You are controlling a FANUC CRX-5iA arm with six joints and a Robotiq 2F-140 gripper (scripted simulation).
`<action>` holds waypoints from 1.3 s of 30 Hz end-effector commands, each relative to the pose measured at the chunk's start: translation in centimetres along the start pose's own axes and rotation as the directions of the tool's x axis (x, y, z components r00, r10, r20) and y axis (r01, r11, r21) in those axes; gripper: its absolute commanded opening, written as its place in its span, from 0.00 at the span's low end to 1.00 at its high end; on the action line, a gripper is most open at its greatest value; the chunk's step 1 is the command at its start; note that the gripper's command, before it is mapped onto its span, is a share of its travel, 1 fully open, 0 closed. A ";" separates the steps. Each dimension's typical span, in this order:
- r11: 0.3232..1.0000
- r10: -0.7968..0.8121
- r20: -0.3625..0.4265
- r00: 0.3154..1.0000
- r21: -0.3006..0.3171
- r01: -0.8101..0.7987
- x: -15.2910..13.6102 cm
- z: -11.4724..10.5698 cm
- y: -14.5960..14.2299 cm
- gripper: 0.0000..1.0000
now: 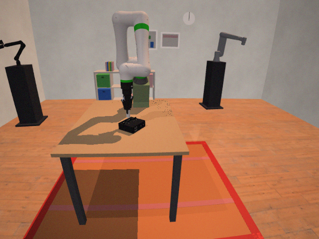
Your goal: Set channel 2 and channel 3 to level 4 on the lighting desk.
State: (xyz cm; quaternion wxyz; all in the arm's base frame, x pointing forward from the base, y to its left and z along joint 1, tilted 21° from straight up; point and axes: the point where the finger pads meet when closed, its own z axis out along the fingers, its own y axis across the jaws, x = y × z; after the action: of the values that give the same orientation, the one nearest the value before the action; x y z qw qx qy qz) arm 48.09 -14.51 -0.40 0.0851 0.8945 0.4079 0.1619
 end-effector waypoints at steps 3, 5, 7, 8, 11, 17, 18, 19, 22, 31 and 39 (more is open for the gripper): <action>1.000 0.000 0.000 1.000 0.000 0.000 0.0 0.2 0.0 0.00; 1.000 0.000 0.000 1.000 0.000 0.000 0.0 0.3 0.0 0.00; 1.000 0.000 0.000 1.000 0.000 0.000 0.0 0.3 0.0 0.00; 1.000 0.000 0.000 1.000 0.000 0.000 0.0 0.4 0.0 0.00; 1.000 0.000 0.000 1.000 0.000 0.000 0.0 0.6 0.0 0.00; 1.000 0.000 0.000 1.000 0.000 0.000 0.0 1.0 0.0 0.00; 1.000 0.000 0.000 1.000 0.000 0.000 0.0 1.0 0.0 0.00; 1.000 0.000 0.000 1.000 0.000 0.000 0.0 1.1 0.0 0.00; 1.000 0.000 0.000 1.000 0.000 0.000 0.0 1.1 0.0 0.00; 1.000 0.000 0.000 1.000 0.000 0.000 0.0 1.1 0.0 0.00; 1.000 0.000 0.000 1.000 0.000 0.000 0.0 1.1 0.0 0.00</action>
State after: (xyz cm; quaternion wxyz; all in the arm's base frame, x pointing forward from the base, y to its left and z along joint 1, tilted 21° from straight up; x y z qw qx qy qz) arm 48.51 -14.52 -1.47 0.0851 0.8945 0.4079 0.1619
